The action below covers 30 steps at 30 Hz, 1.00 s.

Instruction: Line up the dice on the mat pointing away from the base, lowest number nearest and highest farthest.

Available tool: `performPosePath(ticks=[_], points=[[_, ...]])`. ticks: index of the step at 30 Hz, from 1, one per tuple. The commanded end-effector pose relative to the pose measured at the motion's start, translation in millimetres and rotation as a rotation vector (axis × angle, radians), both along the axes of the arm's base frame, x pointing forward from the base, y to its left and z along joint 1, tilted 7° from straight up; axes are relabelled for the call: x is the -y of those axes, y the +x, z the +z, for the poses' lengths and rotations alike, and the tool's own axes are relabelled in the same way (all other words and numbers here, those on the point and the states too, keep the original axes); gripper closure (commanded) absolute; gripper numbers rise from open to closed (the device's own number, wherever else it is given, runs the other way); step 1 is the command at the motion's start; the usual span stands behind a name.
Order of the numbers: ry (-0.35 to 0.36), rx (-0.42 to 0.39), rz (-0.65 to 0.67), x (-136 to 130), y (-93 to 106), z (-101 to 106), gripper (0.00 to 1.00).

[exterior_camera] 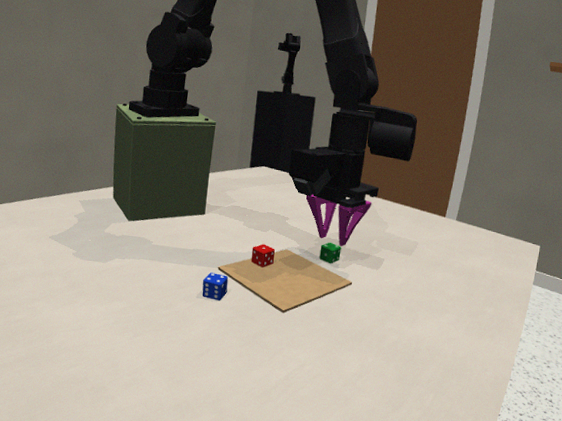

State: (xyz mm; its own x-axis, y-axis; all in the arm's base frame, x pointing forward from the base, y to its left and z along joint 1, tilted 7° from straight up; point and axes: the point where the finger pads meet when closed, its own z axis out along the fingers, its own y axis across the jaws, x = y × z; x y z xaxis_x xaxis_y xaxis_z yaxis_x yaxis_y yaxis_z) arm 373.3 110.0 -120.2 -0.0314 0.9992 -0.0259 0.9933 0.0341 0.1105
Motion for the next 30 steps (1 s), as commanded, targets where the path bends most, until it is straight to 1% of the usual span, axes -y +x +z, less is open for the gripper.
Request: performPosePath(ticks=[1, 30], points=[[0.000, 0.016, -0.002, 1.2, 11.8, 1.5, 0.61], [0.000, 0.016, -0.002, 1.6, 8.5, 1.4, 0.61]])
